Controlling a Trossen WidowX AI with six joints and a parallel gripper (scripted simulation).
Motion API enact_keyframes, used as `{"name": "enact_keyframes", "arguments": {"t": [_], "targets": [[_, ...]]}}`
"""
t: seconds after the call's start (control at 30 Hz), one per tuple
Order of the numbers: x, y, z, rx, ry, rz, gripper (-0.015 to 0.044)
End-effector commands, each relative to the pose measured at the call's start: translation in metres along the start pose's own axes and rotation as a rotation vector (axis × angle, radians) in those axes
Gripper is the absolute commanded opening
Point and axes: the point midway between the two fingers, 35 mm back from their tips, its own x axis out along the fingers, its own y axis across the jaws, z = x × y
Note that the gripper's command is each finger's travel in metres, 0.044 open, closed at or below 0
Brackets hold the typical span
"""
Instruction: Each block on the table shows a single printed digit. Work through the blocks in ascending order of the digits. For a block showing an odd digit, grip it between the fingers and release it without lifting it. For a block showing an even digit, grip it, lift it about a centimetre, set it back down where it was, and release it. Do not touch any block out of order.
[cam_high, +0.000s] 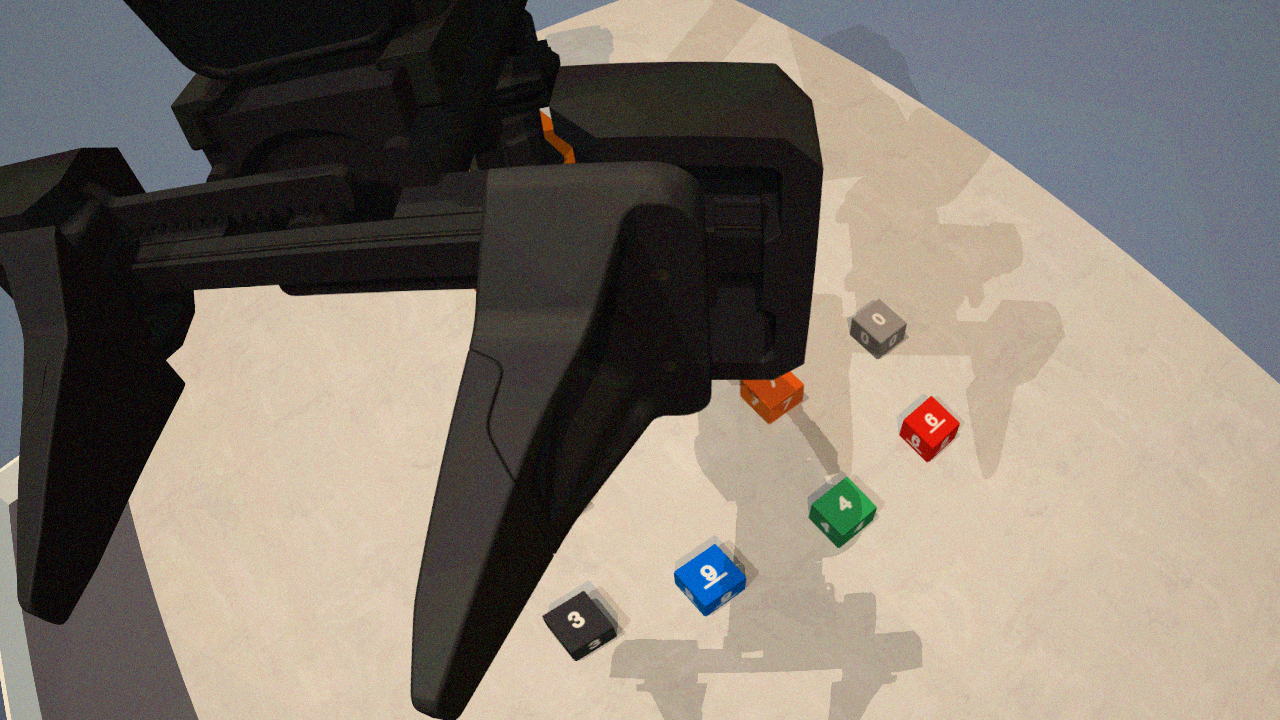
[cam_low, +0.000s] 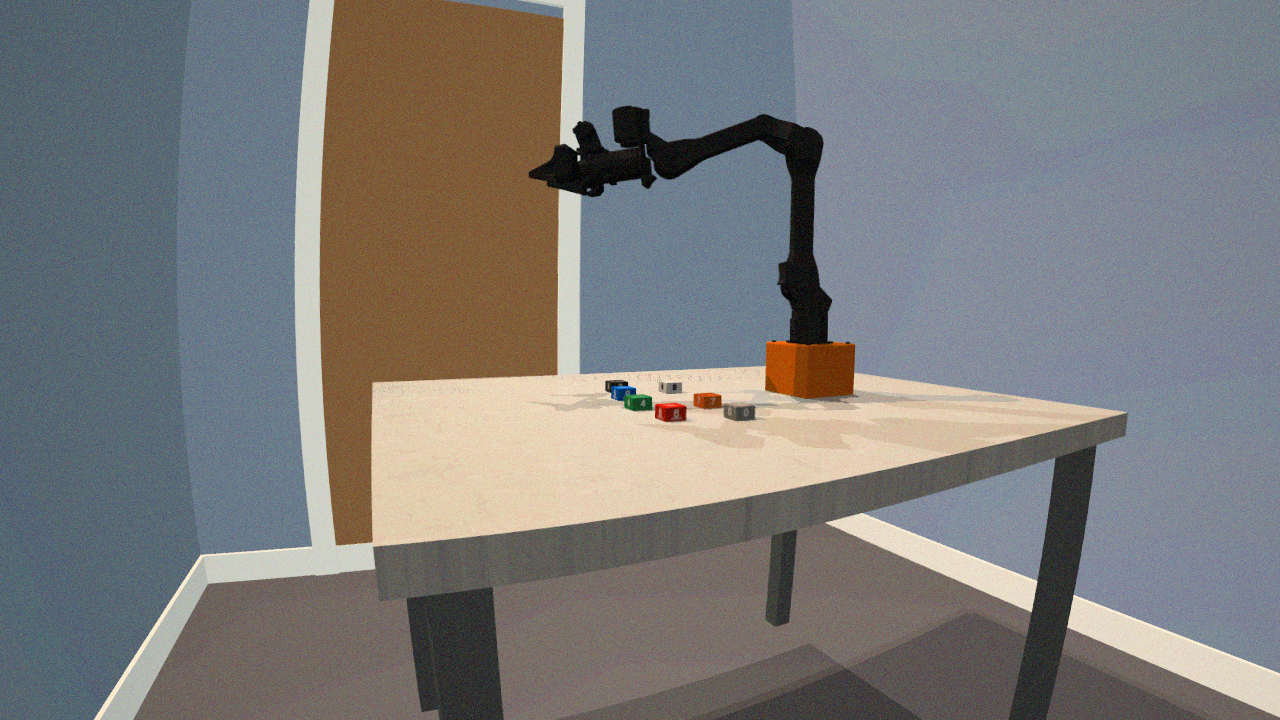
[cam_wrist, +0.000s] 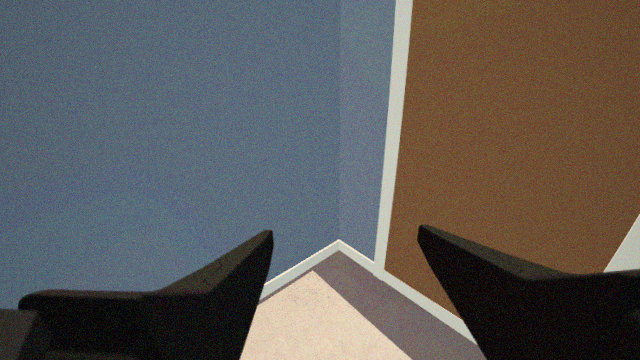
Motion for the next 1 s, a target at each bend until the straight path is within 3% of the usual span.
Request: {"name": "enact_keyframes", "arguments": {"t": [0.0,0.1,0.27,0.43,0.6,0.97], "targets": [[0.0,0.0,-0.004,-0.011,0.016,0.002,0.04],[-0.005,-0.005,-0.062,-0.156,0.249,0.035,0.04],[-0.047,-0.019,-0.161,-0.378,0.684,0.153,0.04],[-0.113,-0.034,-0.225,-0.508,1.061,0.31,0.04],[-0.187,-0.046,-0.259,-0.561,1.393,0.495,0.04],[-0.194,-0.047,-0.26,-0.563,1.421,0.513,0.04]]}}
